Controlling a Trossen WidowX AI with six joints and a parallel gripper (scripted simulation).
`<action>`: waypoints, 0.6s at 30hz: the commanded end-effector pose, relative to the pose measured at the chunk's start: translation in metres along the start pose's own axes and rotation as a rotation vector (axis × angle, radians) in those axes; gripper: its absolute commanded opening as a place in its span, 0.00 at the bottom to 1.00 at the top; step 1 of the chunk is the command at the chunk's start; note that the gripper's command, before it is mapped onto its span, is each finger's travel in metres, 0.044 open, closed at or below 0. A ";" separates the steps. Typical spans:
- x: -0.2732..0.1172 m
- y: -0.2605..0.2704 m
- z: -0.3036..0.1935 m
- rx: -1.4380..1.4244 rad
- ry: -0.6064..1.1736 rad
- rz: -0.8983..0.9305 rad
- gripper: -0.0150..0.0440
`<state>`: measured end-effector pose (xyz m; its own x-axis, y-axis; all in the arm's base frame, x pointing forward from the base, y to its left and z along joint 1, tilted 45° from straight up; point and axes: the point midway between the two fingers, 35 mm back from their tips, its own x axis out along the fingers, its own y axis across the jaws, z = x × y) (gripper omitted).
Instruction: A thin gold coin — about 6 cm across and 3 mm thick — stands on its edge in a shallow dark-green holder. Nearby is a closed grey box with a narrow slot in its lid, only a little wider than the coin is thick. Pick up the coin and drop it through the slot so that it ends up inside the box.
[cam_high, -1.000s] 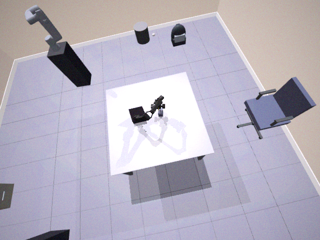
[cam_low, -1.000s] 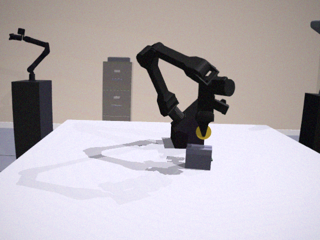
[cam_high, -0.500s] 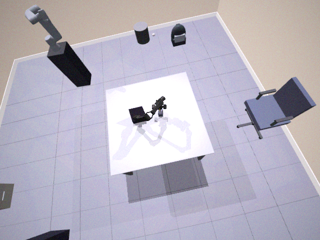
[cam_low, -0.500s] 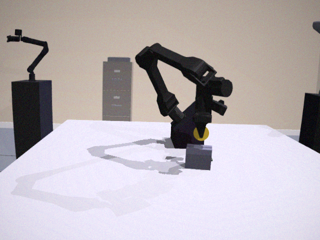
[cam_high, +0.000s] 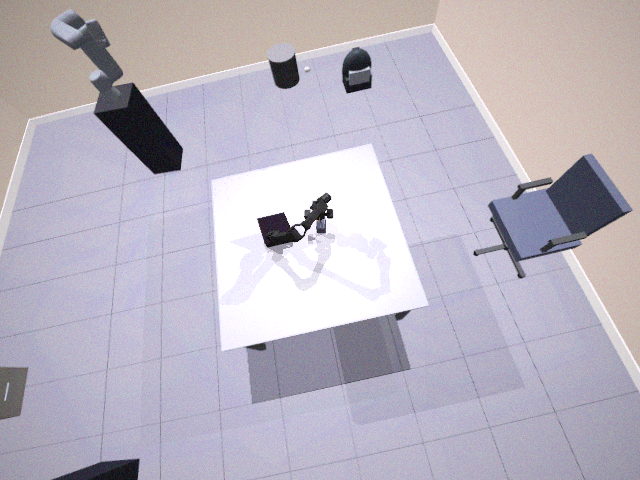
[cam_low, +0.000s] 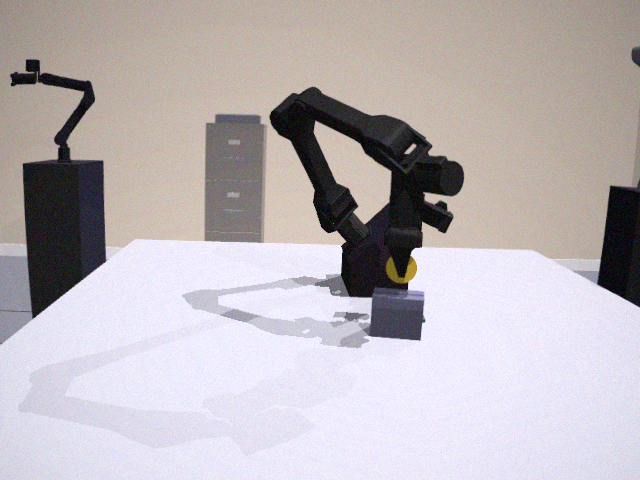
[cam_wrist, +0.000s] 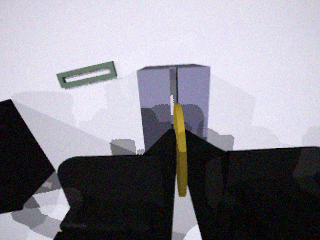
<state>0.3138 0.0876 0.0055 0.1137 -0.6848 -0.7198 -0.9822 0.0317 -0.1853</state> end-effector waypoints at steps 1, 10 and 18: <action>0.001 -0.003 -0.003 0.000 0.001 -0.001 0.25; 0.000 -0.001 -0.001 0.000 0.000 0.000 0.25; 0.004 -0.001 -0.002 -0.001 0.000 0.000 0.25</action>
<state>0.3149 0.0862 0.0046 0.1152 -0.6832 -0.7211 -0.9815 0.0333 -0.1884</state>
